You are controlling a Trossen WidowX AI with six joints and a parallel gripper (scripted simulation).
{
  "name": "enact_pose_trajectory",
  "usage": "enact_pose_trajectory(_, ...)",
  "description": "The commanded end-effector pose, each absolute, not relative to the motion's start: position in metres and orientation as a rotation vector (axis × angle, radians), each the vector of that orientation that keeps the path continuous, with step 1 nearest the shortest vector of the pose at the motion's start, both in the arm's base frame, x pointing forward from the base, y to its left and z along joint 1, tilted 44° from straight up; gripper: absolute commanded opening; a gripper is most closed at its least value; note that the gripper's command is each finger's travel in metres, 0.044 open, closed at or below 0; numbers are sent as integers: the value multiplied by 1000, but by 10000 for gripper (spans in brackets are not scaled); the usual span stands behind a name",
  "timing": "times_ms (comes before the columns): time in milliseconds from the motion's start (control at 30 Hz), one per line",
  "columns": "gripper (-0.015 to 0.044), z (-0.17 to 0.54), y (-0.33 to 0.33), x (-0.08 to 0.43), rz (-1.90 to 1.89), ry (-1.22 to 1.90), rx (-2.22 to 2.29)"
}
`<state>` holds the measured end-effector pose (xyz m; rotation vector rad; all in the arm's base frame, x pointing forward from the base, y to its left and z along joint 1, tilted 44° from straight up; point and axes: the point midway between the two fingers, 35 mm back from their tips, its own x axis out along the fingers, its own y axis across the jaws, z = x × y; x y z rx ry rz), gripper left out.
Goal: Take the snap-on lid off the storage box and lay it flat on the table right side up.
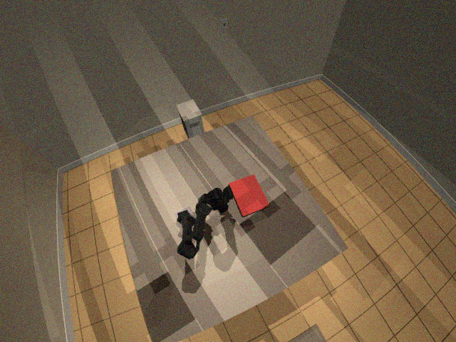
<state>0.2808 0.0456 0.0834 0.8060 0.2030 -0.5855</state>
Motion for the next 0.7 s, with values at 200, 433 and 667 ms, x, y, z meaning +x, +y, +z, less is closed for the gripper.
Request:
enact_pose_trajectory(200,235,75,40,294,-589,215,800)
enact_pose_trajectory(433,235,70,35,303,-589,215,801)
enact_pose_trajectory(667,235,66,30,312,-587,212,801)
